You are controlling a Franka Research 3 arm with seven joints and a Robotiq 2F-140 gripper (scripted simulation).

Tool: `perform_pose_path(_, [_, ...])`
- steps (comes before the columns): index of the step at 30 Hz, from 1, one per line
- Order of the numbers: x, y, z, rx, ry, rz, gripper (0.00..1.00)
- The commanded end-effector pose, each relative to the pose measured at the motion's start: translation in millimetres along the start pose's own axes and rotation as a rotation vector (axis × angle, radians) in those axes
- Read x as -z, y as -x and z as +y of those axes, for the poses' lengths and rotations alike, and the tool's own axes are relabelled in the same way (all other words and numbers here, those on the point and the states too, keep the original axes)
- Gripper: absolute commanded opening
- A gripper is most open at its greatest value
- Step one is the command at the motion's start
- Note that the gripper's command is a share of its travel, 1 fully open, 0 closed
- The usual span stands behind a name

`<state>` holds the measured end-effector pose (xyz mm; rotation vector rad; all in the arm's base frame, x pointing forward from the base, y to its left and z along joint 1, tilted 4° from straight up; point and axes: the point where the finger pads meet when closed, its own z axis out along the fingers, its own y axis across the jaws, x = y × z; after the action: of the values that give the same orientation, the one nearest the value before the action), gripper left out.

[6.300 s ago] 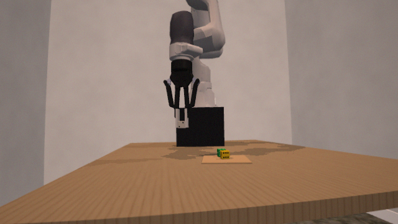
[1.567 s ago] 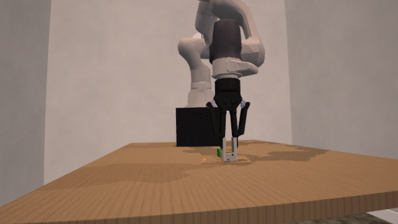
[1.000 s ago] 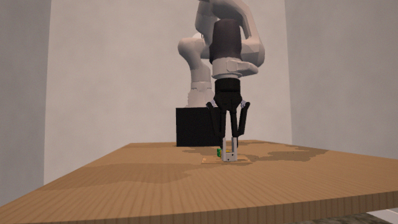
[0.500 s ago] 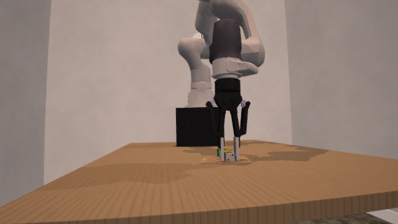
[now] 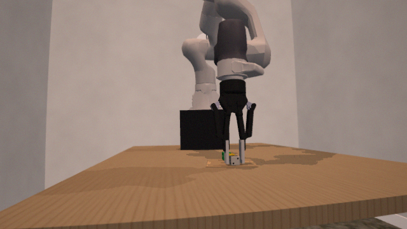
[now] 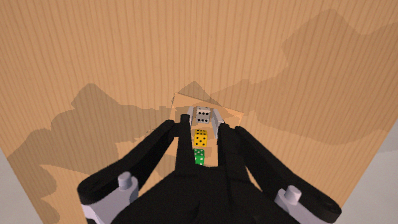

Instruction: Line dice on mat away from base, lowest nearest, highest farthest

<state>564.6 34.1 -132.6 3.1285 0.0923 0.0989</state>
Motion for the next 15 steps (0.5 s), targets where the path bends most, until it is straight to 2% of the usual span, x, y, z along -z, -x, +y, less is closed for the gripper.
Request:
perform_pose_path(1, [6.5, -1.1, -0.1, 0.005, 0.0, 0.002, 0.25])
perform_pose_path(5, [22.2, -1.1, -0.1, 0.005, 0.0, 0.002, 0.25])
perform_pose_path(11, [55.6, -1.0, -0.1, 0.005, 0.0, 0.002, 0.25])
perform_pose_path(13, [55.6, -1.0, -0.1, 0.005, 0.0, 0.002, 0.25])
perform_pose_path(15, [66.1, -1.0, -0.1, 0.005, 0.0, 0.002, 0.25])
